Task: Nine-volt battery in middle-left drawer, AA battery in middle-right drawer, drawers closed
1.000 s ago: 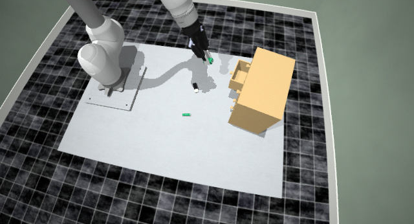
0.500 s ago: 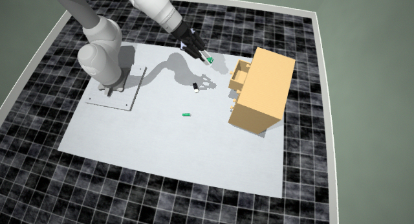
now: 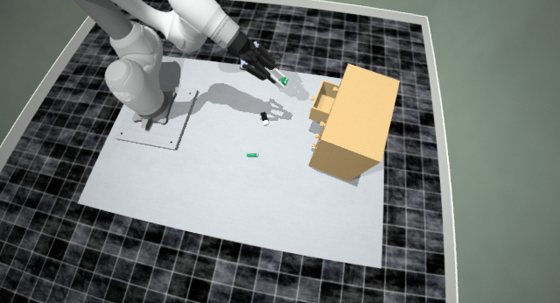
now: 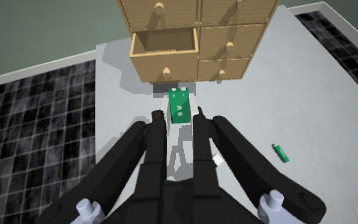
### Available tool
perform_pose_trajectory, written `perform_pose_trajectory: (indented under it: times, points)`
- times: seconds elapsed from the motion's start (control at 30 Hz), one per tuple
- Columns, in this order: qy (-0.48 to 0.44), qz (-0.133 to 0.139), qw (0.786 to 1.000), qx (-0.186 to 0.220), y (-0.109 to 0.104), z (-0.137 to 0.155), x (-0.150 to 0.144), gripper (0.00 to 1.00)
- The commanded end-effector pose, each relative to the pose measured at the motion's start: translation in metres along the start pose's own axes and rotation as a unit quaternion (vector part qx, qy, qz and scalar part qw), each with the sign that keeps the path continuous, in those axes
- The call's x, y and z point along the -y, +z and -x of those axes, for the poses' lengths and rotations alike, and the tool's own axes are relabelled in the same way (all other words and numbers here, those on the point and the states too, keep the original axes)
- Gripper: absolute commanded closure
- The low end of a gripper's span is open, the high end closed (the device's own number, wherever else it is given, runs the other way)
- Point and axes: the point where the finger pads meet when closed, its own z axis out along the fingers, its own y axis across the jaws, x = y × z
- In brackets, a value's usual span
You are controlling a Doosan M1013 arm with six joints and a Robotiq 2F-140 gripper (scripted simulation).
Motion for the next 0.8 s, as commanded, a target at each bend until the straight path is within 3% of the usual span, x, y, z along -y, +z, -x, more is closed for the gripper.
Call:
perform_pose_trajectory:
  times: [0.0,0.77]
  points:
    - [0.003,0.010,0.999,-0.045,0.0003,0.0017,-0.0014,0.86]
    - [0.002,0.010,0.987,-0.162,-0.0010,0.0069,-0.0011,0.86]
